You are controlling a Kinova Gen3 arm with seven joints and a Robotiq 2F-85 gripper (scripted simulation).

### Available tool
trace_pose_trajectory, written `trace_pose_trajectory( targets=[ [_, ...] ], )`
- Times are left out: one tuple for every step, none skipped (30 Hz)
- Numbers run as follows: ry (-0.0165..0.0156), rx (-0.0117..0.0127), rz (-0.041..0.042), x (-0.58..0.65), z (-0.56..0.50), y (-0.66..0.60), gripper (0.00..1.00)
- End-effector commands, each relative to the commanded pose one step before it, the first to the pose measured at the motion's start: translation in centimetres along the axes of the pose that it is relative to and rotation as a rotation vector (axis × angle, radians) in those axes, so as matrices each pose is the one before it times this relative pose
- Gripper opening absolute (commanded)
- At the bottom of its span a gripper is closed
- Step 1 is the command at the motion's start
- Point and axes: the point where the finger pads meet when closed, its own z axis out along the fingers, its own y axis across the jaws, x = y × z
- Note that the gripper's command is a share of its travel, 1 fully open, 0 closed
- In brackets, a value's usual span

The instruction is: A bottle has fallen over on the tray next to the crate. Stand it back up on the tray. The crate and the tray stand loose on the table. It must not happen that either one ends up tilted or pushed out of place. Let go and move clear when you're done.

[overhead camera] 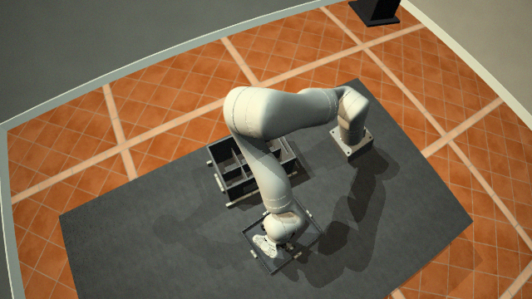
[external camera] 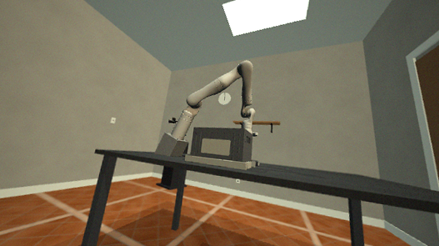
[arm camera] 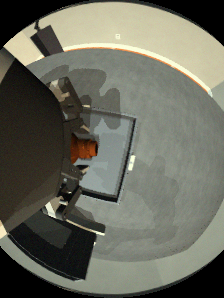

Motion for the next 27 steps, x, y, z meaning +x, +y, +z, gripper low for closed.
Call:
trace_pose_trajectory(
  targets=[
    [-0.00379,0.00135,-0.00227,-0.143,0.350,-0.147,0.64],
    [-0.00001,0.00000,-0.00001,-0.001,0.084,0.000,0.64],
    [0.00000,0.00000,0.00000,0.000,0.078,0.000,0.64],
    [0.00001,0.00000,0.00001,0.001,0.071,0.000,0.64],
    [0.00000,0.00000,0.00000,0.000,0.064,0.000,0.64],
    [0.00000,0.00000,0.00000,0.000,0.058,0.000,0.64],
    [0.00000,0.00000,0.00000,0.000,0.000,0.000,0.64],
    [0.00000,0.00000,0.00000,0.000,0.000,0.000,0.64],
    [0.00000,0.00000,0.00000,0.000,0.051,0.000,0.64],
    [0.00000,0.00000,0.00000,0.000,0.044,0.000,0.64],
    [0.00000,0.00000,0.00000,0.000,0.038,0.000,0.64],
    [0.00000,0.00000,0.00000,0.000,0.031,0.000,0.64],
    [0.00000,0.00000,0.00000,0.000,0.025,0.000,0.64],
    [0.00000,0.00000,0.00000,0.000,0.020,0.000,0.64],
    [0.00000,0.00000,0.00000,0.000,0.015,0.000,0.64],
    [0.00000,0.00000,0.00000,0.000,0.010,0.000,0.64],
    [0.00000,0.00000,0.00000,0.000,0.006,0.000,0.64],
    [0.00000,0.00000,0.00000,0.000,0.003,0.000,0.64],
    [0.00000,0.00000,0.00000,0.000,0.001,0.000,0.64],
    [0.00000,0.00000,0.00000,0.000,0.000,0.000,0.64],
    [0.00000,0.00000,0.00000,0.000,0.000,0.000,0.64],
    [0.00000,0.00000,0.00000,0.000,0.000,0.000,0.64],
    [0.00000,0.00000,0.00000,0.000,0.000,0.000,0.64],
    [0.00000,0.00000,0.00000,0.000,0.000,0.000,0.64],
    [0.00000,0.00000,0.00000,0.000,0.000,0.000,0.64],
    [0.00000,0.00000,0.00000,0.000,0.000,0.000,0.64],
    [0.00000,0.00000,0.00000,0.000,0.000,0.000,0.64]
  ],
)
